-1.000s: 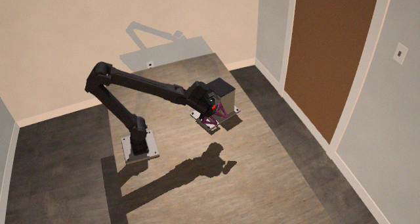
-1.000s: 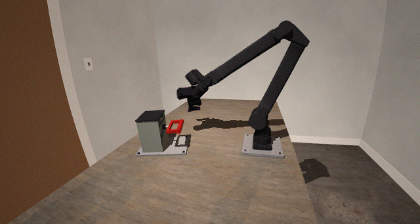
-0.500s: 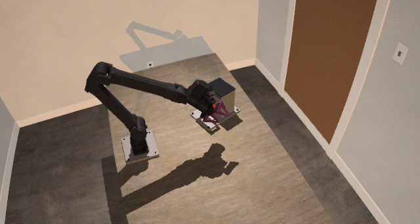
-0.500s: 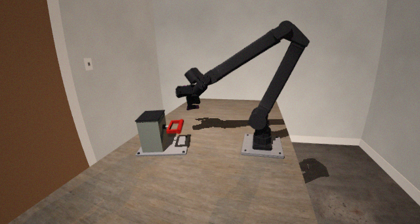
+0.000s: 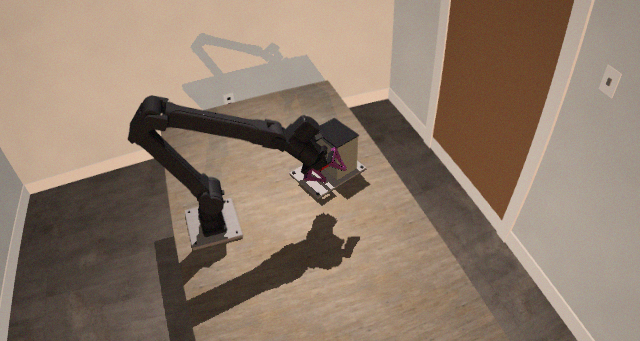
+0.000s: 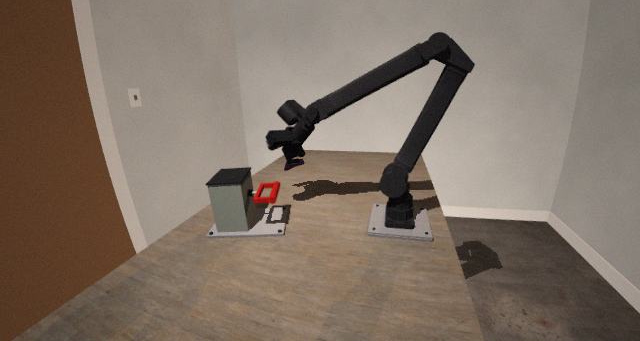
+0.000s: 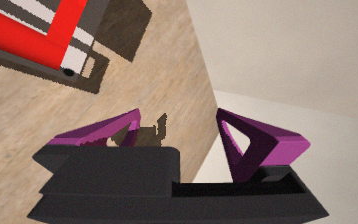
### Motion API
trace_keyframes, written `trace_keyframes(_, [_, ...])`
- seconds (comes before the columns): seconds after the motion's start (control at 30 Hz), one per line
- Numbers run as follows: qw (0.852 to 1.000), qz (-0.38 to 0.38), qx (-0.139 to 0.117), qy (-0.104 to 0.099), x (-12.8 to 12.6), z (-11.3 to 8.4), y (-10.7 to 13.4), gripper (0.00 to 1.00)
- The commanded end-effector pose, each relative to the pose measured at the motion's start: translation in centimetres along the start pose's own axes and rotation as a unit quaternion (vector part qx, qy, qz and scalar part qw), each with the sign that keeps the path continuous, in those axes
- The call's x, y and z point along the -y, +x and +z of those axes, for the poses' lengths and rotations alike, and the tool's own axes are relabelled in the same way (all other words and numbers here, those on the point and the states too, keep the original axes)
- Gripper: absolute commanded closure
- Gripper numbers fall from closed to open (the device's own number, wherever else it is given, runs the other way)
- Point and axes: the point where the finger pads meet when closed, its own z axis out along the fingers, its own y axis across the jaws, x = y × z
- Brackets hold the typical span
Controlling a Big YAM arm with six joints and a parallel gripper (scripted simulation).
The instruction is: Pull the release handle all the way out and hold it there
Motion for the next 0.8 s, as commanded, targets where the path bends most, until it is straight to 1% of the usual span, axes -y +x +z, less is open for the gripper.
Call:
trace_keyframes(0.0, [0.998, -0.06, 0.025, -0.012, 3.42, -2.44, -3.02, 0.0])
trace_keyframes(0.77, [0.998, -0.059, 0.021, -0.014, 3.3, -2.46, -2.61, 0.0])
